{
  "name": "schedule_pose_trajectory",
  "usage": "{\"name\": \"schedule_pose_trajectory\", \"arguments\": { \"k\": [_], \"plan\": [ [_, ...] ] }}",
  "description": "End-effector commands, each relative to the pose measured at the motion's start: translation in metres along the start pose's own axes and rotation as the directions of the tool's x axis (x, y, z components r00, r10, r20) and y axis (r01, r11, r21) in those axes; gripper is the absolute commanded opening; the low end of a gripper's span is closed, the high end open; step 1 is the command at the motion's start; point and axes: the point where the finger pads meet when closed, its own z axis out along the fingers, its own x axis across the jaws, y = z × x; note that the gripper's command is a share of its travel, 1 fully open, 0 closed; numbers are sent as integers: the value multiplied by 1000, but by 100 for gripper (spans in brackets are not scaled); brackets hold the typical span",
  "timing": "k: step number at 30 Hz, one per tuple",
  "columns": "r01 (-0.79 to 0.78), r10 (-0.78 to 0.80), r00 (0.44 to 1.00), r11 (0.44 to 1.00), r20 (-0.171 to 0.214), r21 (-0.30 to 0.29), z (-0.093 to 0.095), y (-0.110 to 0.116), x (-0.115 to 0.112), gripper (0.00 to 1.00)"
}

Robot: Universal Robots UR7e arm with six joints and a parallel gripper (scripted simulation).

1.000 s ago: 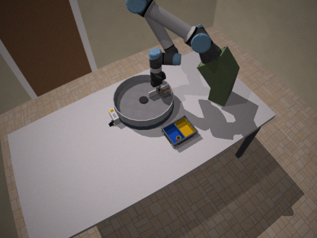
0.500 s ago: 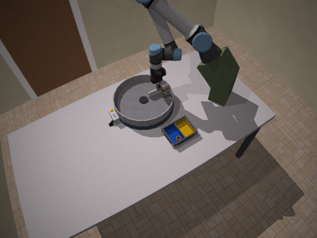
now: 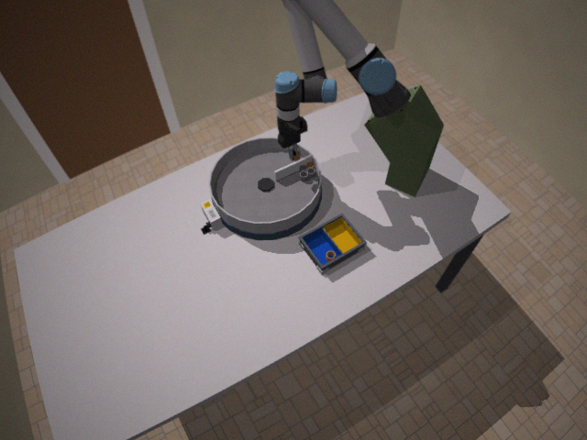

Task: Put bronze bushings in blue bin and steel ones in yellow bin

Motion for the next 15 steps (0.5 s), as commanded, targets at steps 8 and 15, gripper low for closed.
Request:
{"name": "schedule_pose_trajectory", "arguments": {
  "k": [8, 15],
  "plan": [
    [0, 0, 1000, 1000, 1, 1, -3, -22, 6, 0],
    [0, 0, 1000, 1000, 2, 1, -4, -56, 15, 0]
  ]
}}
